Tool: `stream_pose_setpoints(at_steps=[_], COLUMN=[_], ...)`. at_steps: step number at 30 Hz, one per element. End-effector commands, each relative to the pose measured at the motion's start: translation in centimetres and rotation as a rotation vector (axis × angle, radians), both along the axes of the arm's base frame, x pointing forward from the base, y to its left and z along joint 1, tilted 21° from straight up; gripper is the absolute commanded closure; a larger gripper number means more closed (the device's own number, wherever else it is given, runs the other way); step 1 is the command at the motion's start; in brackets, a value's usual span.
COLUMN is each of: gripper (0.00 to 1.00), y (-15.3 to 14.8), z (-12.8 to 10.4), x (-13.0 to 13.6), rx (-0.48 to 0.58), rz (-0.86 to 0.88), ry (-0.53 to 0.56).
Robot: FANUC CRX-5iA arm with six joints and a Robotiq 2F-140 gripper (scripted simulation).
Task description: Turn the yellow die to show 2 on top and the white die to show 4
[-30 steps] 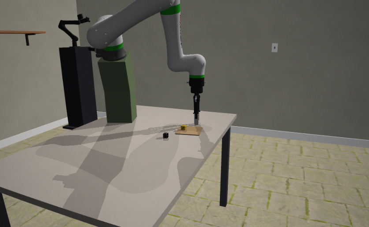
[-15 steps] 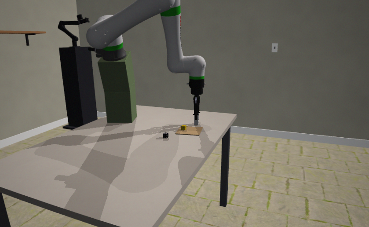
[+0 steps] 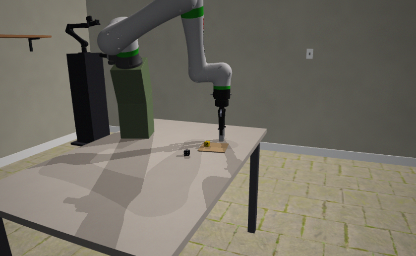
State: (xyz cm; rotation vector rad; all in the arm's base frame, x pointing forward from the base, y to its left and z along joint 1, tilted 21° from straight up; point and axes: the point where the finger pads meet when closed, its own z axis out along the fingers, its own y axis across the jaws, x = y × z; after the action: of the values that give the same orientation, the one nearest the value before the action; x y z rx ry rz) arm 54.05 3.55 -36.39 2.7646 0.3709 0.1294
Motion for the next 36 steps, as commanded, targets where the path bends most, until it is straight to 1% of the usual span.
stream_pose_setpoints(at_steps=[1,13,14,36], gripper=[0.75,0.75,0.87,0.87], y=[0.02,0.02,0.02,0.02], z=[0.01,0.01,0.01,0.01], x=[0.01,0.01,0.01,0.01], rx=[0.0,0.0,0.0,0.0], rz=[0.0,0.0,0.0,0.0], ry=[0.0,0.0,0.0,0.0])
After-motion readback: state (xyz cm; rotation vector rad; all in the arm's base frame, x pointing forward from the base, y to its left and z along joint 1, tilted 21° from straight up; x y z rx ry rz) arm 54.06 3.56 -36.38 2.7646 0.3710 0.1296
